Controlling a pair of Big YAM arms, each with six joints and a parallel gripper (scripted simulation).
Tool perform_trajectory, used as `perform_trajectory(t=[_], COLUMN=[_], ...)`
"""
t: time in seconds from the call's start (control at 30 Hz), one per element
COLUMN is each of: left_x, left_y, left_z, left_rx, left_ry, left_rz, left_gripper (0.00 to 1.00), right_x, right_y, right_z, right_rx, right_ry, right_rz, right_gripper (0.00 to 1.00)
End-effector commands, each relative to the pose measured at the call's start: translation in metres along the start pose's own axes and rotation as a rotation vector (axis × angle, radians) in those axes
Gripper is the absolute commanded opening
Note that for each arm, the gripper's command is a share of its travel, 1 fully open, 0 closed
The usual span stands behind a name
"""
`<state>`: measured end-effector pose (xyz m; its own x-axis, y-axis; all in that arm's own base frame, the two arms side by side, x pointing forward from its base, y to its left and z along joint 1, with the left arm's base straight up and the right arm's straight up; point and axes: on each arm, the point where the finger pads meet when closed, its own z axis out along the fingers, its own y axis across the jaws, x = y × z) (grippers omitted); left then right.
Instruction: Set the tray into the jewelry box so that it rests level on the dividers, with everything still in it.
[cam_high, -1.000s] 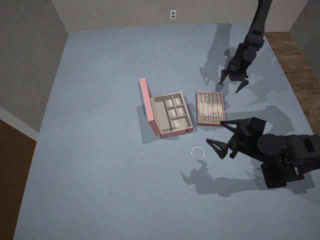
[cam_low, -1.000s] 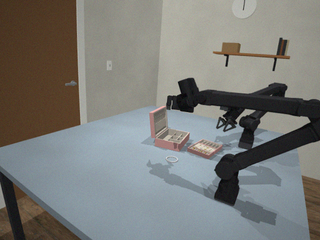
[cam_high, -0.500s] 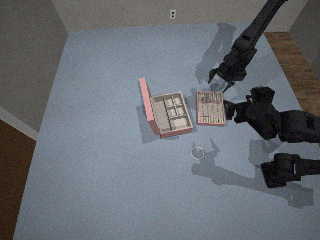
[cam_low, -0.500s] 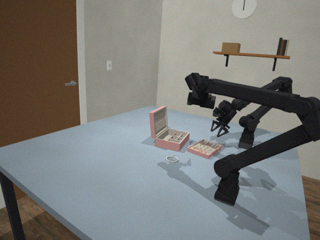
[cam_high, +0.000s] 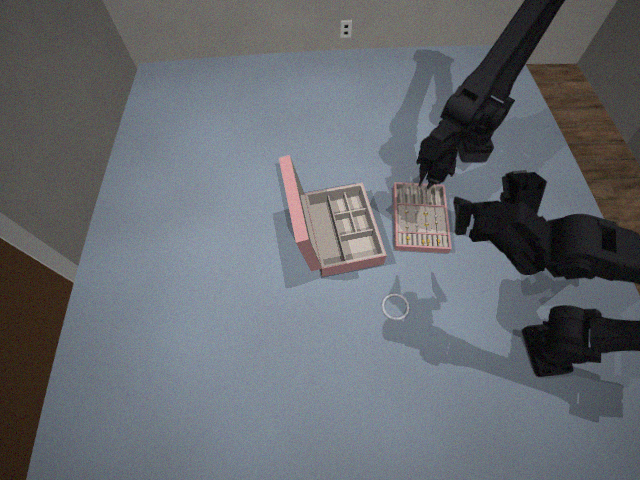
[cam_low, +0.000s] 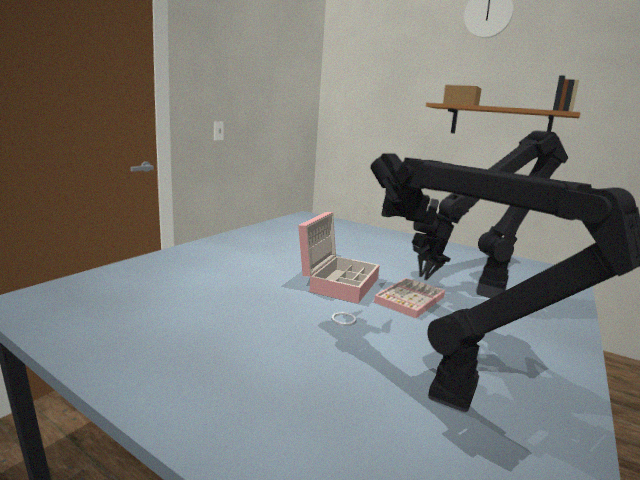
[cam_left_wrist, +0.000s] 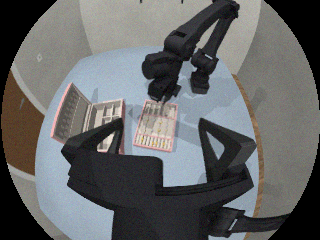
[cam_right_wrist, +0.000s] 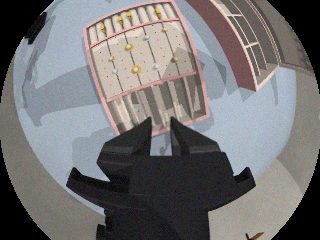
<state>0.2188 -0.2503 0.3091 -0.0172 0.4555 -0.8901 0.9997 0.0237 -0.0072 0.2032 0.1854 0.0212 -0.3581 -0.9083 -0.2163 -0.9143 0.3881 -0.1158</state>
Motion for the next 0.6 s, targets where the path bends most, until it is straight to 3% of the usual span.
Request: perform_trajectory(t=[0.0,0.2,0.57], left_x=[0.009,0.014,0.029], left_y=[-0.001,0.001,0.003], left_z=[0.006,0.012,0.02], left_rx=[0.016,0.013,0.004], left_ry=[-0.001,-0.001,0.004], left_rz=[-0.001,-0.032,-0.086], left_gripper=[1.0,1.0,1.0], right_x=[-0.022,-0.02,-0.006], right_y=[-0.012,-0.011,-0.004], right_z=[0.003,0.016,0.035], right_rx=[-0.072,-0.127,-0.138], right_ry=[0.096,0.169,0.19], right_rz=[-0.216,-0.282,-0.261], right_gripper=[0.15,0.15,0.15])
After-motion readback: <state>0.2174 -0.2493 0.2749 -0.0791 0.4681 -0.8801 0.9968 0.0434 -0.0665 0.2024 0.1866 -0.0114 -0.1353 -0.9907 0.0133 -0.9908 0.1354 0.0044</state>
